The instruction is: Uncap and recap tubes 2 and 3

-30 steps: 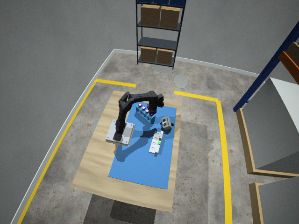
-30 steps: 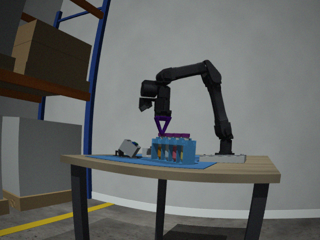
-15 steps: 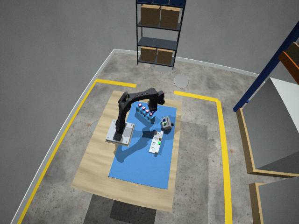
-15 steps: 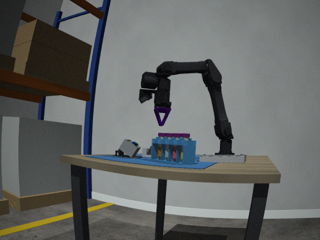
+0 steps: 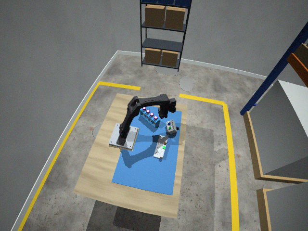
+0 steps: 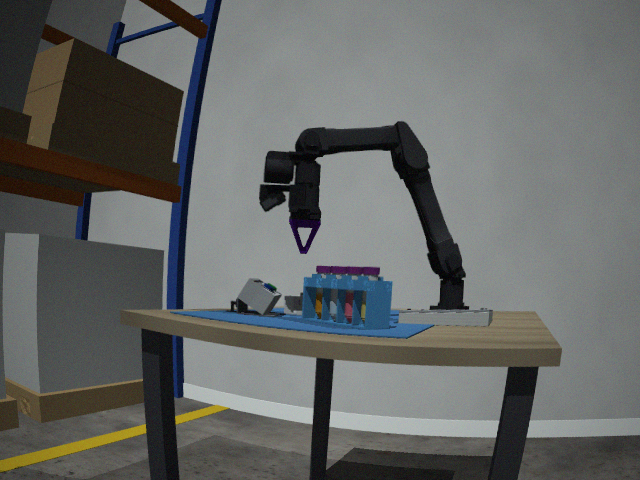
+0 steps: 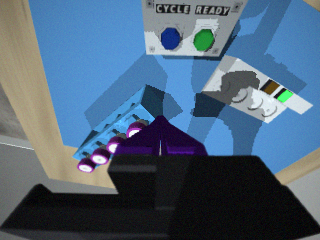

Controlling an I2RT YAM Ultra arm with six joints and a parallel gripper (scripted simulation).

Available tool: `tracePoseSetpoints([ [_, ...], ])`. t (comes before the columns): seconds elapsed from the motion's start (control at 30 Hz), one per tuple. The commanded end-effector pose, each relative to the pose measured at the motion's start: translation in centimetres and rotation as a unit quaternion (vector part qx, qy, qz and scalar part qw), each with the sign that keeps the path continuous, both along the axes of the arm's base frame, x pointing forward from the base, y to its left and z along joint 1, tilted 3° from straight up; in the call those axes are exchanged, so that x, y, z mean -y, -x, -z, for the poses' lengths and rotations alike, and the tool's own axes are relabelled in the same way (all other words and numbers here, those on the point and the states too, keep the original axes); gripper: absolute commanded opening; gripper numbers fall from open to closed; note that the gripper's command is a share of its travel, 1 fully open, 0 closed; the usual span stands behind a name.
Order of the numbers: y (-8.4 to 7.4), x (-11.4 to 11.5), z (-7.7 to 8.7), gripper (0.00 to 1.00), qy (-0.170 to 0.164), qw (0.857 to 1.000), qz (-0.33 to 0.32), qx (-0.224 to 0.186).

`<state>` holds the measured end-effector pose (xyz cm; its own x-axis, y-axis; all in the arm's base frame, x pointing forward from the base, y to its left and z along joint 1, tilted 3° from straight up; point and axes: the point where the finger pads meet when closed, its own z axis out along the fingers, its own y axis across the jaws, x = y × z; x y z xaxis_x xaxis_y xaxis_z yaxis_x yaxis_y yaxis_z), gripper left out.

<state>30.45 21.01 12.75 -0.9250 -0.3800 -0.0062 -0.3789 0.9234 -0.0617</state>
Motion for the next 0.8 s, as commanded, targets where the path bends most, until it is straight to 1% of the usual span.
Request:
tracePoseSetpoints([
  [0.0, 0.2, -0.3, -1.1, 0.00, -0.006, 1.000, -0.015, 0.007],
  [0.07, 0.2, -0.3, -1.1, 0.00, -0.006, 1.000, -0.015, 0.007],
  [0.13, -1.3, 0.1, -0.4, 0.00, -0.006, 1.000, -0.015, 0.007],
  [0.2, -1.3, 0.1, -0.4, 0.00, -0.006, 1.000, -0.015, 0.007],
  [0.57, -9.2, 2.5, 3.6, 0.00, -0.005, 1.000, -0.015, 0.008],
  [0.6, -9.5, 2.6, 3.8, 0.00, -0.005, 1.000, -0.015, 0.008],
  [0.77, -9.5, 2.6, 3.8, 0.00, -0.005, 1.000, -0.015, 0.008],
])
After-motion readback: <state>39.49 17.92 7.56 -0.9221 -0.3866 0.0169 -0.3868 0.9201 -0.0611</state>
